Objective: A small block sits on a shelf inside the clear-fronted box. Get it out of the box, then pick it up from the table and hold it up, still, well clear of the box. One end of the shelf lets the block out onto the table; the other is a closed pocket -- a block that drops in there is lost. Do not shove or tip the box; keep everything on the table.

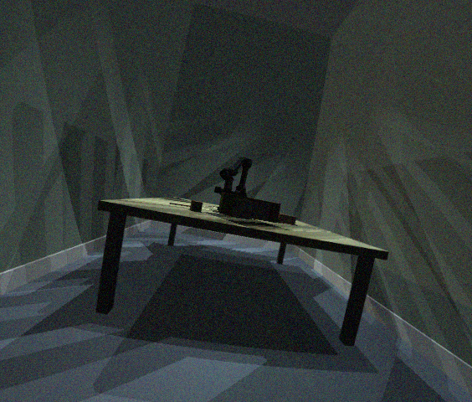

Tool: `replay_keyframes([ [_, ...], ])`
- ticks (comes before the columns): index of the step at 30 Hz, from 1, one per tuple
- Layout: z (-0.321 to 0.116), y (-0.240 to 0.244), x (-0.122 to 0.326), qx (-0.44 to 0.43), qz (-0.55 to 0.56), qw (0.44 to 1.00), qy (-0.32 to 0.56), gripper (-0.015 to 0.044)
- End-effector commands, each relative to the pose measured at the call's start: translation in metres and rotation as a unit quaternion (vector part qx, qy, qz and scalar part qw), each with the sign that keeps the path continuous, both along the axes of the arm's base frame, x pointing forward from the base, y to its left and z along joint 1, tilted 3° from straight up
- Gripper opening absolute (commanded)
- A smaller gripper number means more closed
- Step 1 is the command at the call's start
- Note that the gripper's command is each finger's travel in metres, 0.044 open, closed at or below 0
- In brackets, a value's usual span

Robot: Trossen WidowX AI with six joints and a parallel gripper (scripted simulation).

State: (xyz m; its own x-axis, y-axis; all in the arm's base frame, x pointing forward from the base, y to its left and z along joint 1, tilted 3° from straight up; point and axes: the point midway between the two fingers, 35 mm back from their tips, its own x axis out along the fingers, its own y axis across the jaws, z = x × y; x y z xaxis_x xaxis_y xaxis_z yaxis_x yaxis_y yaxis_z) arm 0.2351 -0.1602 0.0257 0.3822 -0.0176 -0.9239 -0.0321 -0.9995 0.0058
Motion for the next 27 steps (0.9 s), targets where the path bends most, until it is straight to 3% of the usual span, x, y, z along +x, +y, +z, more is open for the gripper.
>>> replay_keyframes([
  [1,0.007,0.000,0.000,0.002,-0.006,1.000,0.001,0.0000],
  [21,0.100,-0.006,-0.024,-0.009,-0.295,0.955,-0.038,0.0000],
  [27,0.106,-0.005,-0.028,-0.009,-0.316,0.948,-0.044,0.0000],
])
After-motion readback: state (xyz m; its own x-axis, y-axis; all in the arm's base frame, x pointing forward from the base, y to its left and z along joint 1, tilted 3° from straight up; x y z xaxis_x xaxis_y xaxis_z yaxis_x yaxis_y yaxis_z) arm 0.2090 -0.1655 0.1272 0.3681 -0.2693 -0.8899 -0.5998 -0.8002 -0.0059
